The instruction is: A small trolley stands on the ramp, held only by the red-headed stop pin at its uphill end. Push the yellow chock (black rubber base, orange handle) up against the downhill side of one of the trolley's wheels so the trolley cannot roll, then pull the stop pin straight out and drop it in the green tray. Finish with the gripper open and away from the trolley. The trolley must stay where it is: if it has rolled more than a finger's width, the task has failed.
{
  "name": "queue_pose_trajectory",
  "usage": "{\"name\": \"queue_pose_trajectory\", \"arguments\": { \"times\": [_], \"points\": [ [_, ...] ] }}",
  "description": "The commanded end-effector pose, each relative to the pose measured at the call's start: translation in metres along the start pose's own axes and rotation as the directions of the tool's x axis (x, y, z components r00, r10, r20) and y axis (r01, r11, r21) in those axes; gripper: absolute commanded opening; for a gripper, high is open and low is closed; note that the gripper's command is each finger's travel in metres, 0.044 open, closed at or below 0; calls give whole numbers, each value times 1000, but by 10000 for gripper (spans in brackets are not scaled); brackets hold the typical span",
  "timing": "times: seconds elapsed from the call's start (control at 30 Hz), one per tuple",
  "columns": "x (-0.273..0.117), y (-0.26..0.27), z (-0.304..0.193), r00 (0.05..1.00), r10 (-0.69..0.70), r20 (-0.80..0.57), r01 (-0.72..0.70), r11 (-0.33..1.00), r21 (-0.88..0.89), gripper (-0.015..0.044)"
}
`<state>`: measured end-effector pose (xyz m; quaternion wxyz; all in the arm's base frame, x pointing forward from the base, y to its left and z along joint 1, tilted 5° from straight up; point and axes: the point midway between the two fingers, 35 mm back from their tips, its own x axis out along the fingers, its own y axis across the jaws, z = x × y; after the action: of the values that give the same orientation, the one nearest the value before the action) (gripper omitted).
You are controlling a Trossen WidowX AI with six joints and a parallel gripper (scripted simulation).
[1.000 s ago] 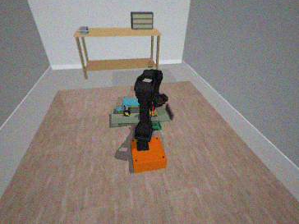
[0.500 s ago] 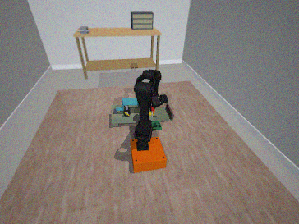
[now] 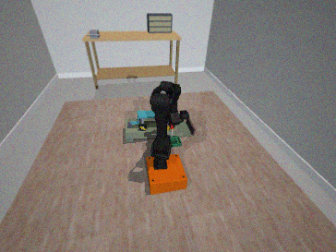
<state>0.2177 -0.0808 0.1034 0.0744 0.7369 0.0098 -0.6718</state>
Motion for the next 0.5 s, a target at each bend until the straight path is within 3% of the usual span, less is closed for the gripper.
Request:
{"name": "queue_pose_trajectory", "arguments": {
  "times": [0.0,0.47],
  "points": [
    [9,0,1,998,66,4,-66,998,-1,0],
    [49,18,0,990,144,-1,-144,990,0,0]
  ]
}}
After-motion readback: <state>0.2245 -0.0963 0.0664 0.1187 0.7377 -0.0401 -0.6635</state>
